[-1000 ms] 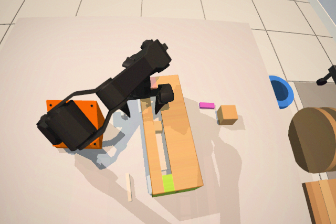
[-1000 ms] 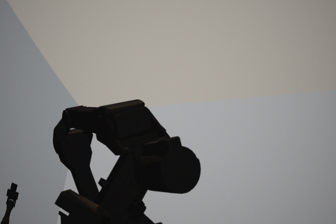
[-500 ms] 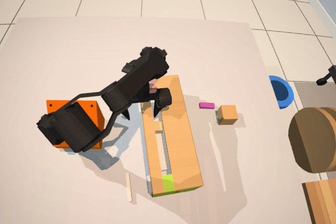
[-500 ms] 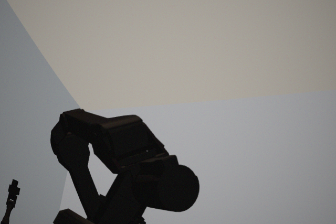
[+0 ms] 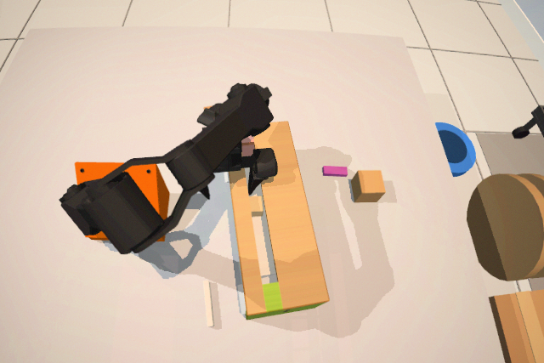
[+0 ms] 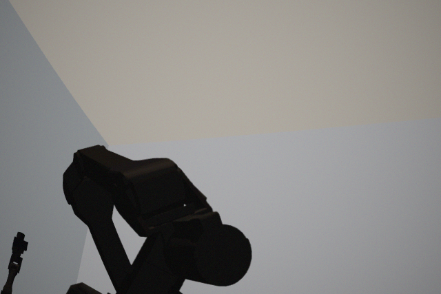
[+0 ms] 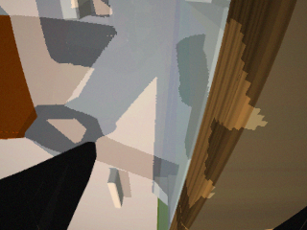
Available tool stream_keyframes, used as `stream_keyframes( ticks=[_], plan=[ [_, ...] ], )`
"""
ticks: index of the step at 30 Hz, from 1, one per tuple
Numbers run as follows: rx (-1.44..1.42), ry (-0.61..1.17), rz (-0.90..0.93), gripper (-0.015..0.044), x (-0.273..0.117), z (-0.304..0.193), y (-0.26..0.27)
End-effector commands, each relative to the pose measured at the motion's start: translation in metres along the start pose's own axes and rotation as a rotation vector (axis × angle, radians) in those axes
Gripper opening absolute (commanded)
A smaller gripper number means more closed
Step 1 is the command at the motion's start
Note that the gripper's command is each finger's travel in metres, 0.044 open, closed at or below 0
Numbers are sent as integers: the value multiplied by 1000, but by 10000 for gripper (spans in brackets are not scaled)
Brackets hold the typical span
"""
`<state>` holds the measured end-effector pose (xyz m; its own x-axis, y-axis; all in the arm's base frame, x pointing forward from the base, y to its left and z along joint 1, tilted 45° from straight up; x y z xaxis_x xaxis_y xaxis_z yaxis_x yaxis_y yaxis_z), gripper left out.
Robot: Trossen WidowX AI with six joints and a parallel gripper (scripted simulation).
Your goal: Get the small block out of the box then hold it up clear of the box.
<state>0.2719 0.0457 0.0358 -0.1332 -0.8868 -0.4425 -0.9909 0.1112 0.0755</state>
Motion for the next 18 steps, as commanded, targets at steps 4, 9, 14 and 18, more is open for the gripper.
stream_keyframes(
  ticks=[4,9,14,18],
  plan=[
    [-1,4,-5,400,4,-11,0],
    [-1,4,-5,400,7,-19,0],
    [-2,5,-5,400,9,-26,0],
    [-2,5,-5,400,11,-33,0]
  ],
)
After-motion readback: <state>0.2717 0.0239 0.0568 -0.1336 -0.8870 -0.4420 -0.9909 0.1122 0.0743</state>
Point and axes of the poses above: the point midway between the two fingers, 35 mm back from their tips, its own x axis out along the fingers, its own y axis across the jaws, z = x × y, the point moved 8 cm from there along -x, back along the fingers
